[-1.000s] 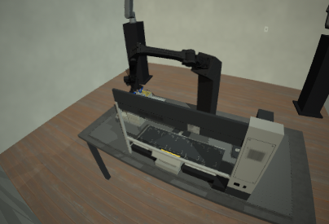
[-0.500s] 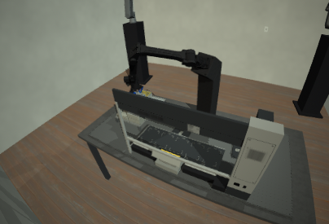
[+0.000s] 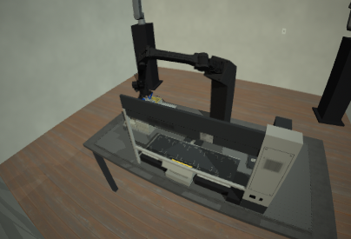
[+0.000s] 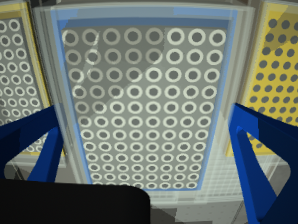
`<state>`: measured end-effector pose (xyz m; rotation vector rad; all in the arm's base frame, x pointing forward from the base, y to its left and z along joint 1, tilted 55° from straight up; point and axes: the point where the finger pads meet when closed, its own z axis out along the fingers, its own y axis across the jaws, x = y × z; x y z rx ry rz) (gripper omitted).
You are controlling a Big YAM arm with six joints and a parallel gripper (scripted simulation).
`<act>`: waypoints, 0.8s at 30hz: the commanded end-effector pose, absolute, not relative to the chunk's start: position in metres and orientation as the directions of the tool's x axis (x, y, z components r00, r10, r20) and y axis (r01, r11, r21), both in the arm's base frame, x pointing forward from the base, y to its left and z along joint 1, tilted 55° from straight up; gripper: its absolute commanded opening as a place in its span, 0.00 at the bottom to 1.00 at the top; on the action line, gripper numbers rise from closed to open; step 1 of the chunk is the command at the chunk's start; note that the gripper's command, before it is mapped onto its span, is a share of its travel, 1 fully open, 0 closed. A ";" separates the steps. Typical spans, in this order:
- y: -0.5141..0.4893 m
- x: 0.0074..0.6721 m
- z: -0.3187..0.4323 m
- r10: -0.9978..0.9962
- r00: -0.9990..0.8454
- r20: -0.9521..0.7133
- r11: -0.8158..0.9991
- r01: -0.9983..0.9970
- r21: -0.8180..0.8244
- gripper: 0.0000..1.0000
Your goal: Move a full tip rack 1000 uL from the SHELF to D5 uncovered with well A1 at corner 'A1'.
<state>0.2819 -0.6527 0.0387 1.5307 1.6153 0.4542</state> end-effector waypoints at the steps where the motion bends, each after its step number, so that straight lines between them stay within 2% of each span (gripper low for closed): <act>1: -0.653 0.293 0.036 0.943 0.098 -0.318 0.188 0.631 0.753 1.00; 17: -0.653 0.293 0.036 0.943 0.098 -0.318 0.188 0.631 0.753 1.00; 18: -0.653 0.293 0.036 0.943 0.098 -0.318 0.188 0.631 0.753 0.00; 24: -0.653 0.294 0.036 0.943 0.098 -0.318 0.188 0.630 0.753 0.00</act>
